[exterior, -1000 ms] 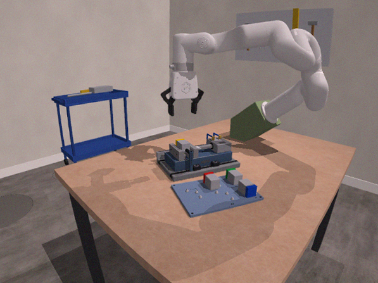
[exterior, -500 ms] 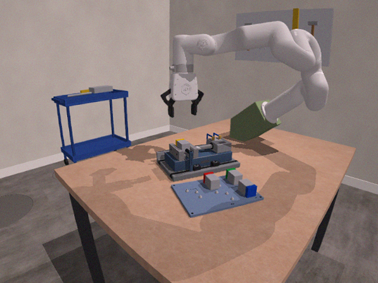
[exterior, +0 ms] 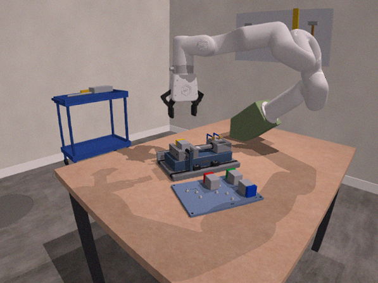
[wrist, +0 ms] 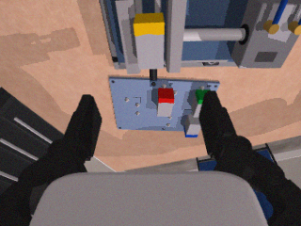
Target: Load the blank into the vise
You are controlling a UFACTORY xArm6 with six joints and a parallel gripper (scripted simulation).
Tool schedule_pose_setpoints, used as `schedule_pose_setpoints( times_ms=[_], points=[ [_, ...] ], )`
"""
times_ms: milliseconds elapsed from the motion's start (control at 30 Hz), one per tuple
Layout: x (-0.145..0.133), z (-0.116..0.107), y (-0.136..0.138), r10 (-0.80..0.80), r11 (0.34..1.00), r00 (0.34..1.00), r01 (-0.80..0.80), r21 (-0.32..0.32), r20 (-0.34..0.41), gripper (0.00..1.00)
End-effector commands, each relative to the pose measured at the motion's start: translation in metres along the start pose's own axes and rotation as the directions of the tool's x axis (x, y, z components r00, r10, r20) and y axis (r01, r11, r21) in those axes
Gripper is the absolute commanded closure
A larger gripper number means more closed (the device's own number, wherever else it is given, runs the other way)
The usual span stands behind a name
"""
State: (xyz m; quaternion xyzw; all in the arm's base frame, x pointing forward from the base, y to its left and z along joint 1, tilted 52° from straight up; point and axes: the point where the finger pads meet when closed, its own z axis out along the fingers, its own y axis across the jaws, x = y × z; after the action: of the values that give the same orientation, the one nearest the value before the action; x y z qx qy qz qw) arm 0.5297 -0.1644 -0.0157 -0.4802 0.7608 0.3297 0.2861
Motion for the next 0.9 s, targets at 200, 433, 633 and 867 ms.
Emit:
schedule_pose_setpoints(
  times_ms=[200,433,633,867],
  points=[
    [-0.0002,-0.0001,-0.0009,-0.001,1.0,1.0,0.001,0.004,-0.001,0.0],
    [-0.0002,0.0001,-0.0009,-0.001,1.0,1.0,0.001,0.004,-0.001,0.0],
    [-0.0002,0.0009,-0.0009,-0.001,1.0,1.0,0.001,0.004,-0.001,0.0],
    [-0.0002,0.0011,-0.0009,-0.001,1.0,1.0,0.001,0.004,-0.001,0.0]
  ],
)
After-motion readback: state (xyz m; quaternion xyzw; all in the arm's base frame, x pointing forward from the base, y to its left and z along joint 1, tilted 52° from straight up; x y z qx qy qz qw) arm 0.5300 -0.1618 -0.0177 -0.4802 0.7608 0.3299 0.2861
